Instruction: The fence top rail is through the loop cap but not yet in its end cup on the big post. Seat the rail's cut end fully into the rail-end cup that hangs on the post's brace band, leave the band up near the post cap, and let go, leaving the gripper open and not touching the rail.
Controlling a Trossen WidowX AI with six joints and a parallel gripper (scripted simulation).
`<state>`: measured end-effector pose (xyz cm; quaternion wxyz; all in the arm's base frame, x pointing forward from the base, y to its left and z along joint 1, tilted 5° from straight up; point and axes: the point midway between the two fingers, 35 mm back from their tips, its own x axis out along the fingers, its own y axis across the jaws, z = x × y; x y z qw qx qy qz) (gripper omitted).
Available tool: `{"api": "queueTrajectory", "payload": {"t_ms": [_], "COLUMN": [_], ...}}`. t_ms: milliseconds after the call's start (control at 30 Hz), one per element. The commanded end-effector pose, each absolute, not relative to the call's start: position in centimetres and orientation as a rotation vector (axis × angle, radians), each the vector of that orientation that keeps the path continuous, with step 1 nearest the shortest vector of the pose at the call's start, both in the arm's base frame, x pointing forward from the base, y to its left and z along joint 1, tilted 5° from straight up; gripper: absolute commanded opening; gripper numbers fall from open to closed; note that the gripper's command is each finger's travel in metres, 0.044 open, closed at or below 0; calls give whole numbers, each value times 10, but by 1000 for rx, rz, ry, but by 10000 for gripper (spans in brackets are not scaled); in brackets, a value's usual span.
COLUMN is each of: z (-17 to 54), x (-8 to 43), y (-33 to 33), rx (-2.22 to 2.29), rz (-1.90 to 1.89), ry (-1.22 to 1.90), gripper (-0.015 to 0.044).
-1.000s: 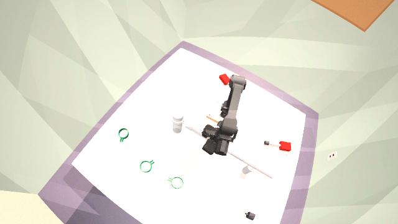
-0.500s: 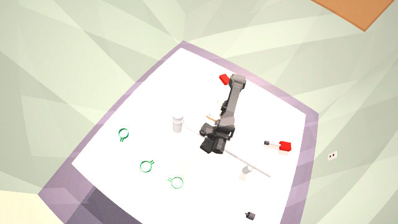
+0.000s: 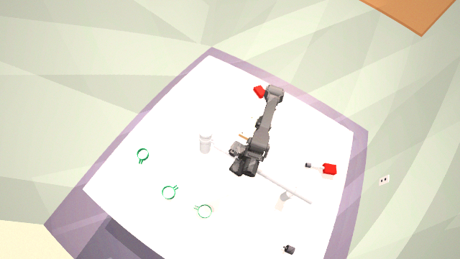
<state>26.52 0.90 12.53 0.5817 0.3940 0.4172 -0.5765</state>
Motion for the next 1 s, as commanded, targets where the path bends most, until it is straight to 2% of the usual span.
{"api": "queueTrajectory", "payload": {"t_ms": [0, 67, 633, 967], "z": [125, 125, 139, 162], "x": [265, 265, 266, 263], "y": [9, 9, 26, 53], "rx": [920, 920, 922, 922], "rz": [-1347, -1347, -1345, -1345], "ry": [974, 974, 976, 978], "gripper": [0, 0, 440, 440]}}
